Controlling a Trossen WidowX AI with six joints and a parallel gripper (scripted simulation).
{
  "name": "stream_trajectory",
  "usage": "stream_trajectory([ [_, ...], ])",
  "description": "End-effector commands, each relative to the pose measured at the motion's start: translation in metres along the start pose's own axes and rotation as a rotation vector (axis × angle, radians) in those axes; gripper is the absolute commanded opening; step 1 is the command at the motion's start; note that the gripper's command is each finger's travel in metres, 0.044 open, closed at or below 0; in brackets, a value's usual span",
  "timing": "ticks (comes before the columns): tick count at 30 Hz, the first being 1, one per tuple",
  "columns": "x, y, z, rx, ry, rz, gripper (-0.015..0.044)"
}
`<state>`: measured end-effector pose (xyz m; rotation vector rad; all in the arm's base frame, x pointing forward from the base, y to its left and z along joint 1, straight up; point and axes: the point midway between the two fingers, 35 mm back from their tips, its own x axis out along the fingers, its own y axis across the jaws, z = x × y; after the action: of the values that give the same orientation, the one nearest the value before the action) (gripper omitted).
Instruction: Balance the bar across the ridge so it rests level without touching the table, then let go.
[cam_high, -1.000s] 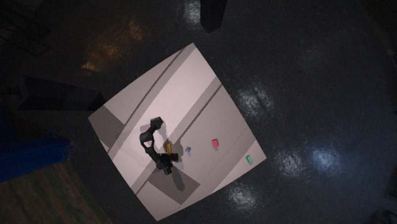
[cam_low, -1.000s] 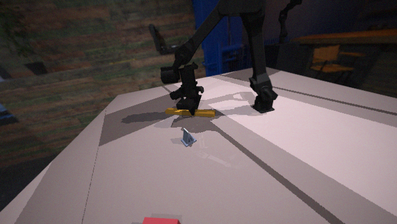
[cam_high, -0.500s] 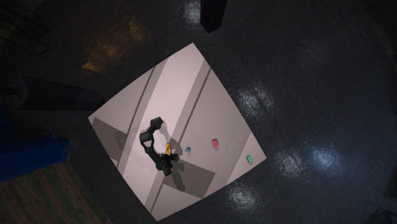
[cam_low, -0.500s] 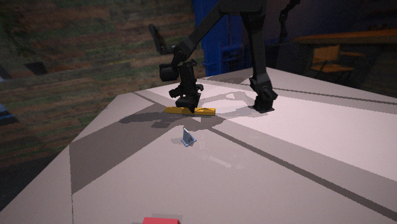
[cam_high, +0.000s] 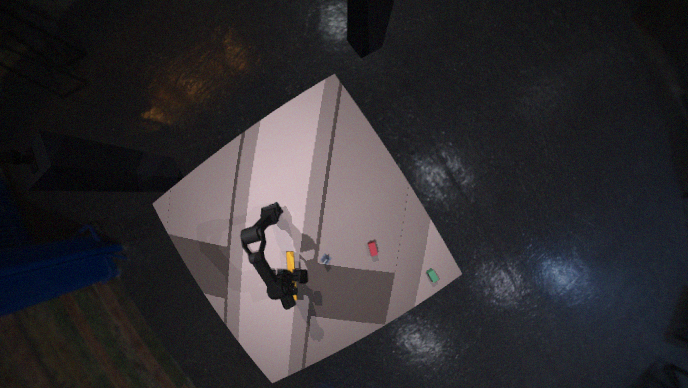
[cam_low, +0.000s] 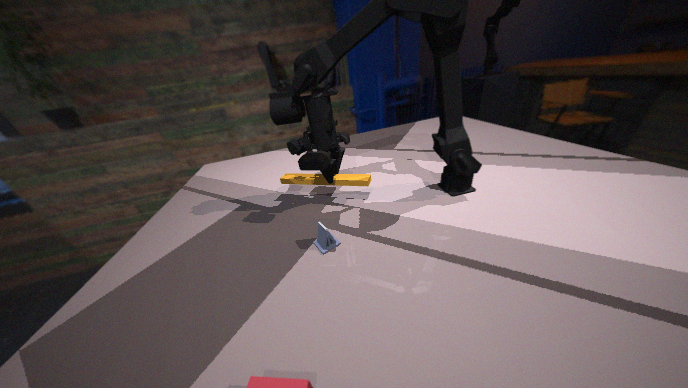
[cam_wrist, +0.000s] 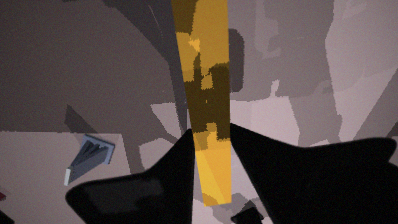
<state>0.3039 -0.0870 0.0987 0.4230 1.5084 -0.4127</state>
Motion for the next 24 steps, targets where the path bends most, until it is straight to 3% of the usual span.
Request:
stream_trajectory([
  [1, -0.010, 0.000, 0.001, 0.002, -0.008, -0.003, 0.0000],
  [15, -0.047, -0.001, -0.003, 0.003, -0.008, -0.005, 0.0000],
  [24, -0.047, 0.026, -0.007, -0.141, -0.008, -0.003, 0.0000],
])
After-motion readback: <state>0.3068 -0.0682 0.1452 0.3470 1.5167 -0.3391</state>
